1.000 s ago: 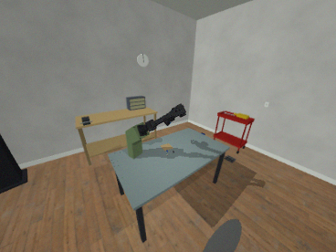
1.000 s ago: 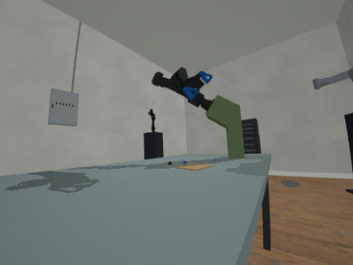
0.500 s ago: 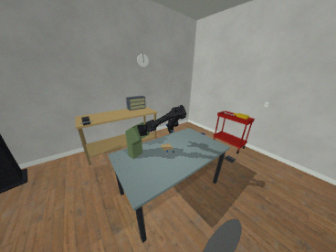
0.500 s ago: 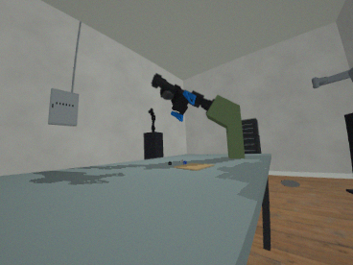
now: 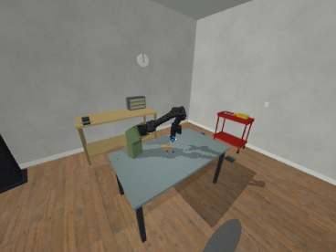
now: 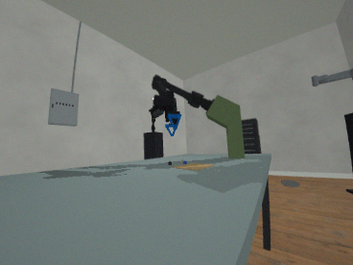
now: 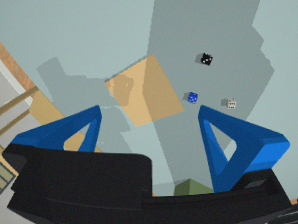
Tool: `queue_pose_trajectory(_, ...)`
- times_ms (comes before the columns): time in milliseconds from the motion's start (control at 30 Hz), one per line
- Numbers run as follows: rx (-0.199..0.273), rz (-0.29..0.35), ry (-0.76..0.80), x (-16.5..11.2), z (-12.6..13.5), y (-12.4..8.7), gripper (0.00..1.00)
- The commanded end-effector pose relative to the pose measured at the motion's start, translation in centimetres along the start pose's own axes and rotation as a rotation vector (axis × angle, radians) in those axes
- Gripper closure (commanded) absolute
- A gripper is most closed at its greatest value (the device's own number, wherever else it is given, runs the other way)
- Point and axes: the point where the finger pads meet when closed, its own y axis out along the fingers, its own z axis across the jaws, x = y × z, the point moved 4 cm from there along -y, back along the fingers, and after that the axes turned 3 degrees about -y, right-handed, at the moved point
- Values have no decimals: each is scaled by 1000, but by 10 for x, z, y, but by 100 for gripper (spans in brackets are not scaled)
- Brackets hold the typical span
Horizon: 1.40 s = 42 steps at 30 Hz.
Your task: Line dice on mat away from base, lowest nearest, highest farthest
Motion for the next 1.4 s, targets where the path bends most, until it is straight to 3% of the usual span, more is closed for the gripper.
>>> queue_pose_trajectory(0,-94,1,156,13,-27,7,0)
queue_pose_trajectory(133,-230,-20,267,23,-58,9,0)
queue_pose_trajectory(200,-257,-17,280,22,-63,12,0)
queue_pose_trajectory(333,-234,-13,252,15,-50,8,0)
queue_pose_trajectory(1033,-248,-9,201,18,-59,17,0)
queue_pose_trajectory(1367,-246,47,-207,18,-63,35,0)
